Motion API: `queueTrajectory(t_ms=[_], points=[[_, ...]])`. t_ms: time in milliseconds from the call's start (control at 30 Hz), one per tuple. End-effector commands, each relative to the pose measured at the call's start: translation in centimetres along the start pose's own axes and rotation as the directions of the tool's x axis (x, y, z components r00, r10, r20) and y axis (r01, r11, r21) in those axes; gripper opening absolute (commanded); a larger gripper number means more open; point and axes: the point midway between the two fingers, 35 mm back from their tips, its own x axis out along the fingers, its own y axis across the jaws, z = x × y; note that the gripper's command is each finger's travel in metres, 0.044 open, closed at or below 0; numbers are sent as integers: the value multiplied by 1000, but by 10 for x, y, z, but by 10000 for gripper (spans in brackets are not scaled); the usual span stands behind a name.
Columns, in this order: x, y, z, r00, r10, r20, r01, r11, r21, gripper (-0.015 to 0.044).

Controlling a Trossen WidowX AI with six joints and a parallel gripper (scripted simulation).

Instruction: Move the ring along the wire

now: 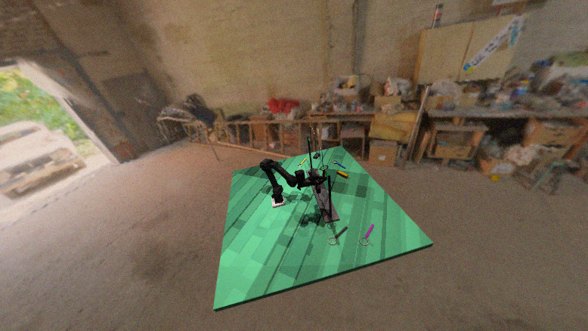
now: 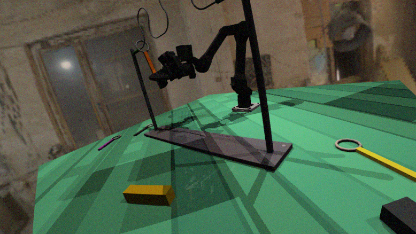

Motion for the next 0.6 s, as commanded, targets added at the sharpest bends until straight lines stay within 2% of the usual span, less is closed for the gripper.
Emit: queueTrajectory(t_ms=[0, 567], points=[[-2, 15, -2, 1000, -3, -3, 3, 996, 88, -150], [-22, 58, 11, 987, 49, -153, 6, 941, 339, -150]])
